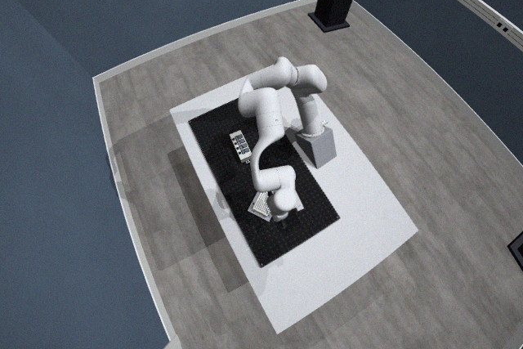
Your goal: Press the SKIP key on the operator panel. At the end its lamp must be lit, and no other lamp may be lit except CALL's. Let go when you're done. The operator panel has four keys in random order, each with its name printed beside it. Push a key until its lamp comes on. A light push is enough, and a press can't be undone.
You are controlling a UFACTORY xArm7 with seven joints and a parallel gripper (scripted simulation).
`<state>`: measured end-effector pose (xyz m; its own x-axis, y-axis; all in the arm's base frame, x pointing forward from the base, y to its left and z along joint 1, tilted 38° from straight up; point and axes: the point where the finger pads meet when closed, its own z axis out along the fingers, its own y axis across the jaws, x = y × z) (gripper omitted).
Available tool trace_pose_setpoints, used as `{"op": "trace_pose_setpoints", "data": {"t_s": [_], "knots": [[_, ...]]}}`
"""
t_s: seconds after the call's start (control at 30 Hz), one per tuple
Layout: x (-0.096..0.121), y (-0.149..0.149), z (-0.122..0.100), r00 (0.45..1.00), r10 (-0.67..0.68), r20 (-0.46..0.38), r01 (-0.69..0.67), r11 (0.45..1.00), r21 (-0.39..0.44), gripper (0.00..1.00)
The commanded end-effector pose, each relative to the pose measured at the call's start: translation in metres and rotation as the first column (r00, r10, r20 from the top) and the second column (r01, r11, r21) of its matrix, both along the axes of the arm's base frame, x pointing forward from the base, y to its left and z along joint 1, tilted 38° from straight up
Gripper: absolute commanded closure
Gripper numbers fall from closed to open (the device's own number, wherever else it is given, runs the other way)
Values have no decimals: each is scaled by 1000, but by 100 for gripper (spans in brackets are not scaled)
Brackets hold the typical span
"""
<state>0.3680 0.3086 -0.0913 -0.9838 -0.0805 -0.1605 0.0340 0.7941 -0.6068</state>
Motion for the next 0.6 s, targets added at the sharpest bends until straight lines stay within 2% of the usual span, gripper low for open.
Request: {"op": "trace_pose_setpoints", "data": {"t_s": [0.0,0.53,0.57], "knots": [[0,3,1,1000,2,2,-2,1000,5,0],[0,3,1,1000,2,2,-2,1000,5,0],[2,0,5,1000,-25,19,25,1000,14,100]]}}
